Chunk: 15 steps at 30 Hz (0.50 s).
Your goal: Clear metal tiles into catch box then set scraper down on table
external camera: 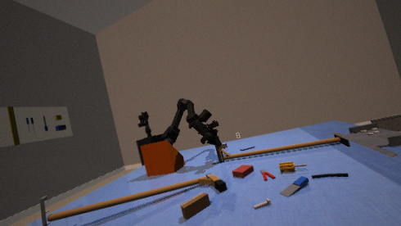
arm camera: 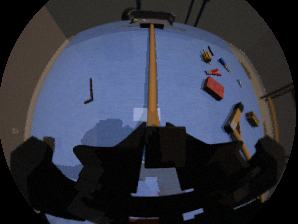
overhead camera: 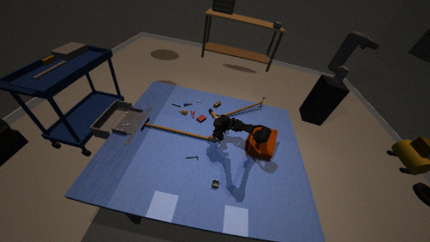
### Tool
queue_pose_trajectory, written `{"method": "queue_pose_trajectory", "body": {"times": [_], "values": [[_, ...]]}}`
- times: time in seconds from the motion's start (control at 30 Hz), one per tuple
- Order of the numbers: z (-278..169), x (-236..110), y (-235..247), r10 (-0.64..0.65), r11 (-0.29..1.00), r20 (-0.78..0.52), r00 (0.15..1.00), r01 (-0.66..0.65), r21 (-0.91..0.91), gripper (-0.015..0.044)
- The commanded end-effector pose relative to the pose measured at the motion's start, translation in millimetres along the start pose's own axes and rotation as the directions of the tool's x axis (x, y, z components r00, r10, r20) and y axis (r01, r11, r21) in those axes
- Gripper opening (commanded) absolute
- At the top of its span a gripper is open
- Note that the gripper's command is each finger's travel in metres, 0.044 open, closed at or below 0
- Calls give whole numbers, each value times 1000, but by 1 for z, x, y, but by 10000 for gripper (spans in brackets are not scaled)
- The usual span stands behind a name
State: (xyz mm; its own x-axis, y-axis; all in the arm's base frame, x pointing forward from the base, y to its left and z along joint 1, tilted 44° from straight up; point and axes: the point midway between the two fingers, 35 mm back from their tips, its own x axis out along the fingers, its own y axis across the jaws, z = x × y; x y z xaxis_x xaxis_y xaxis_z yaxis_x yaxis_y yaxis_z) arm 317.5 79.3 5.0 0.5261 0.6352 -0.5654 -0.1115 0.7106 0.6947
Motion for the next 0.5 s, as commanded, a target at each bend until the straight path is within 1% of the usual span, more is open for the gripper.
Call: {"method": "queue_pose_trajectory", "body": {"times": [0.0,0.47], "values": [[2,-2,6,0,1000,9,1000,0,-7,0],[-1,-3,21,6,1000,11,1000,-5,-8,0]]}}
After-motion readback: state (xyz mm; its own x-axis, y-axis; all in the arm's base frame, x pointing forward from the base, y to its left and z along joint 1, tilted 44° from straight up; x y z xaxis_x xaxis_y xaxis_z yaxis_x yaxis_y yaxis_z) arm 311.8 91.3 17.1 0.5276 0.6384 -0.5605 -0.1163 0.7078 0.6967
